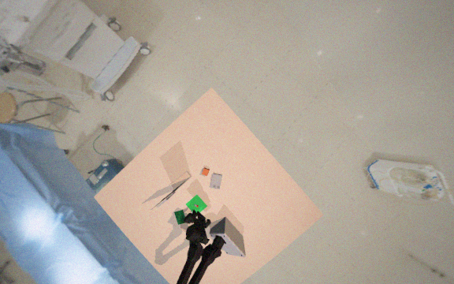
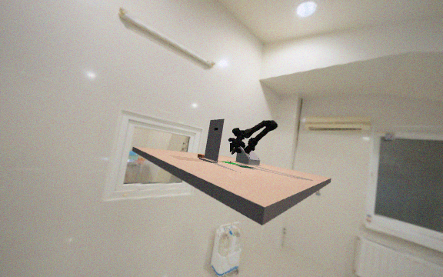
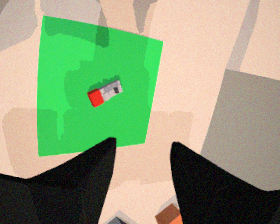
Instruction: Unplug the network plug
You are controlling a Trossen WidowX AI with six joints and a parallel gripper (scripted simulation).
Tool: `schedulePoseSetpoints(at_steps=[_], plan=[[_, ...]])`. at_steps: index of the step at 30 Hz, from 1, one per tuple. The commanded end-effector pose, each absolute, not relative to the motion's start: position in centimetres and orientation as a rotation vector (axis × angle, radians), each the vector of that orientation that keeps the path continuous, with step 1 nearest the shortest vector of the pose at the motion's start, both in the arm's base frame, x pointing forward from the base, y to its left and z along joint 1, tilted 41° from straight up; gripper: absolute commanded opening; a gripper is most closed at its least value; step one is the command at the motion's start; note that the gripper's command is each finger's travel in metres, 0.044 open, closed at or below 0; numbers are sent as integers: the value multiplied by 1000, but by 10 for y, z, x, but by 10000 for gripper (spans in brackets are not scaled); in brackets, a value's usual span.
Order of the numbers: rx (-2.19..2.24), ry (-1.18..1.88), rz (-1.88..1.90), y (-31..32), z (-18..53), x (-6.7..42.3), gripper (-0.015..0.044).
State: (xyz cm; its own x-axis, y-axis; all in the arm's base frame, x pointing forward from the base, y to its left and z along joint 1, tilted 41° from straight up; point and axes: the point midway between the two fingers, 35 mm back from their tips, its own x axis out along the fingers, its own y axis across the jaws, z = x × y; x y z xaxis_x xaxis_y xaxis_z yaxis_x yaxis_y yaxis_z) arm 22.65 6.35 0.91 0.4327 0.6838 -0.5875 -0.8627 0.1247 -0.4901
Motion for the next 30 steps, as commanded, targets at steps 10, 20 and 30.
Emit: schedulePoseSetpoints(at_steps=[10,20,30], plan=[[-903,221,1135,56,23,229,156],[-901,218,1132,50,32,228,156],[-897,213,1129,45,41,226,156]])
